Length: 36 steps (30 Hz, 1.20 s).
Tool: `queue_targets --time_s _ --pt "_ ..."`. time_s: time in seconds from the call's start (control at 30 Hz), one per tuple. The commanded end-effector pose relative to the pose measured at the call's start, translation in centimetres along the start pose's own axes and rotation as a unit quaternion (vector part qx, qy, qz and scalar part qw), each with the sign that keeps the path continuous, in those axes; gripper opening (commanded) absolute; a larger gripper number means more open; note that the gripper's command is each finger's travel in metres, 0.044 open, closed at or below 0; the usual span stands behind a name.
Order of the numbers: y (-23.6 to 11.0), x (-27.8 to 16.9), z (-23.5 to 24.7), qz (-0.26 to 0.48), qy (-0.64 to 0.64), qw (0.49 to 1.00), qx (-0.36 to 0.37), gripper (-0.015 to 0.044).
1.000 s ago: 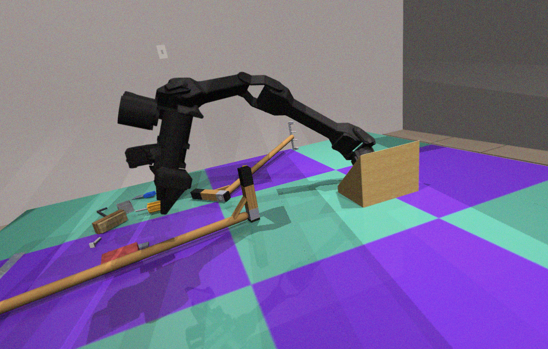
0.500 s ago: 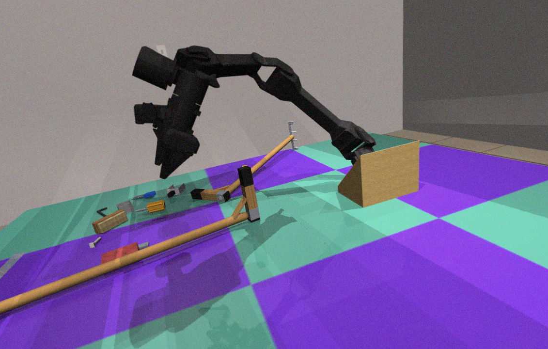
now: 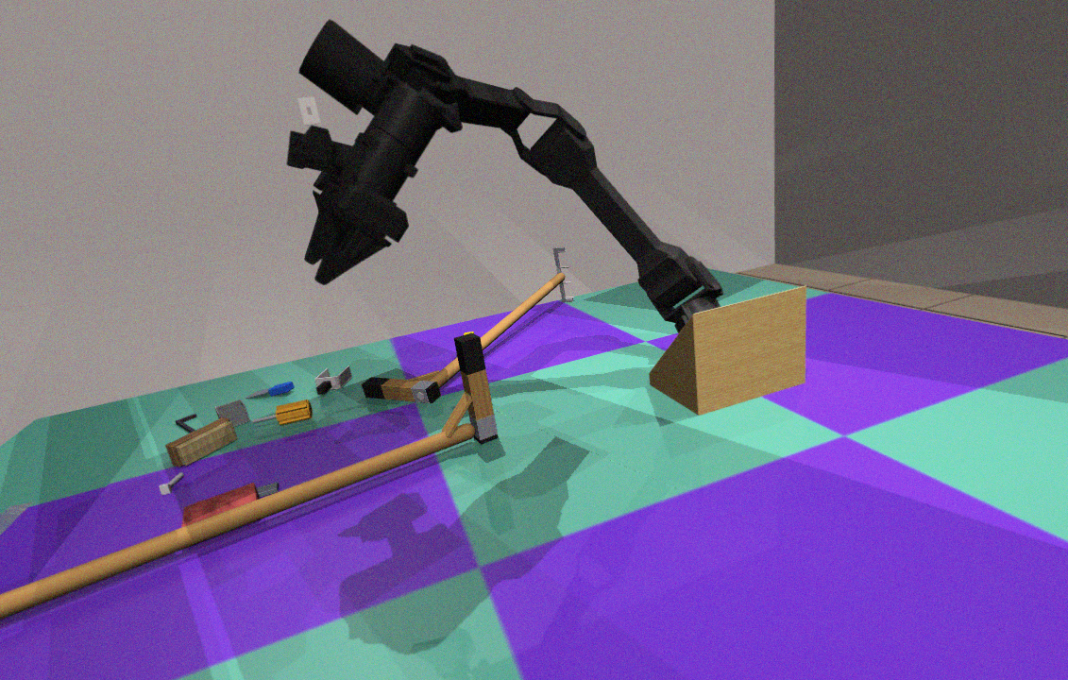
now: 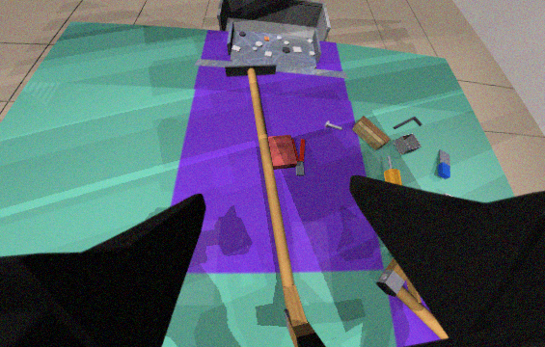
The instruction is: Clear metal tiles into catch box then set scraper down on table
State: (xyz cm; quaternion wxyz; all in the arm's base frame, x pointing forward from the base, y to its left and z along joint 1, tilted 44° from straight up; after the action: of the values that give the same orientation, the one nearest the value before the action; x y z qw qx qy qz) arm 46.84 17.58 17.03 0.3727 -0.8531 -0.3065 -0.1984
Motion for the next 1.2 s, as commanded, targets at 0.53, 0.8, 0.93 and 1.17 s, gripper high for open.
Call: queue_targets --time_s 0.53,0.8,0.93,1.17 --pt "-9.1 -0.2 -0.9 -0.101 0.005 0.995 0.011 0.044" --pt "-12.4 -1.0 -1.4 -0.139 0.011 0.99 0.017 0.044" --pt "-13.9 -1.4 -1.8 -0.157 0.015 0.987 0.021 0.044" --pt "-16.4 -2.4 -2.4 -0.187 0.023 0.982 0.028 0.044"
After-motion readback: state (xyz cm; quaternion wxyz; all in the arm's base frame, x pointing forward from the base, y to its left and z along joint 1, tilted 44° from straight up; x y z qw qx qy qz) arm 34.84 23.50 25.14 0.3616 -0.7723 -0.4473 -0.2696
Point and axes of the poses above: the point midway between the two fingers, 35 mm back from their tips, its own y axis out along the fingers, its own z axis across the jaws, x = y × z, the point moved 3 cm from there along -y, back along the fingers, and after that the axes turned 14 degrees about y, right-handed, at the moved point
